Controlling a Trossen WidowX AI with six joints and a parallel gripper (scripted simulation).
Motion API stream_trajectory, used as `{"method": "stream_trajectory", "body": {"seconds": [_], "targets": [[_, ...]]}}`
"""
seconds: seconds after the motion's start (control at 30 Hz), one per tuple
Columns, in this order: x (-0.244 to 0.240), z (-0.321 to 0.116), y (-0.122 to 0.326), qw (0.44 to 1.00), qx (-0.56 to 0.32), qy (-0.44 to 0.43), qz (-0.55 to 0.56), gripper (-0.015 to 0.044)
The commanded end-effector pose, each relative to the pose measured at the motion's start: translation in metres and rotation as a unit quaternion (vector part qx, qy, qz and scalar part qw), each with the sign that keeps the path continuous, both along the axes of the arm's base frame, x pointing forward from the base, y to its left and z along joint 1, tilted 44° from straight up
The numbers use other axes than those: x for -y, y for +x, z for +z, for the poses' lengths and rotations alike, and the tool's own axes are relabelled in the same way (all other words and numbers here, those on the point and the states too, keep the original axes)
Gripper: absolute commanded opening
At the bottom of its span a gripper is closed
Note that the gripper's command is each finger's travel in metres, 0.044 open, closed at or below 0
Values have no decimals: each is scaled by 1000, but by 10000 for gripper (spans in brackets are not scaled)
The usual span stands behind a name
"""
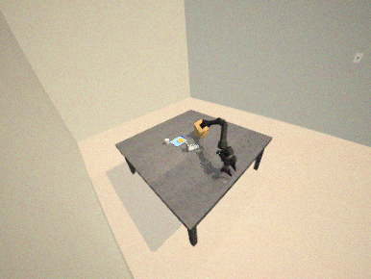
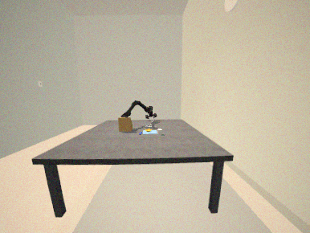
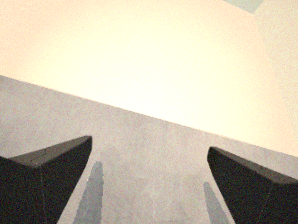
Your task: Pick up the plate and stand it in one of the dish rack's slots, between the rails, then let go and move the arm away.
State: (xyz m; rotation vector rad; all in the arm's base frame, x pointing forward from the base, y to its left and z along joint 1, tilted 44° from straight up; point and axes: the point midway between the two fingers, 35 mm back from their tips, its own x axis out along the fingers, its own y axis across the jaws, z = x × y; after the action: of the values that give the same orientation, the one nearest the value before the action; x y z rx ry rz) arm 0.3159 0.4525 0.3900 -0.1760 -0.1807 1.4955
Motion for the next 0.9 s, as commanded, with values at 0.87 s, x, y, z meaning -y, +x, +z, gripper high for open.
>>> {"method": "stream_trajectory", "body": {"seconds": [0.87], "targets": [[288, -231, 177, 884, -283, -239, -285, 400]]}}
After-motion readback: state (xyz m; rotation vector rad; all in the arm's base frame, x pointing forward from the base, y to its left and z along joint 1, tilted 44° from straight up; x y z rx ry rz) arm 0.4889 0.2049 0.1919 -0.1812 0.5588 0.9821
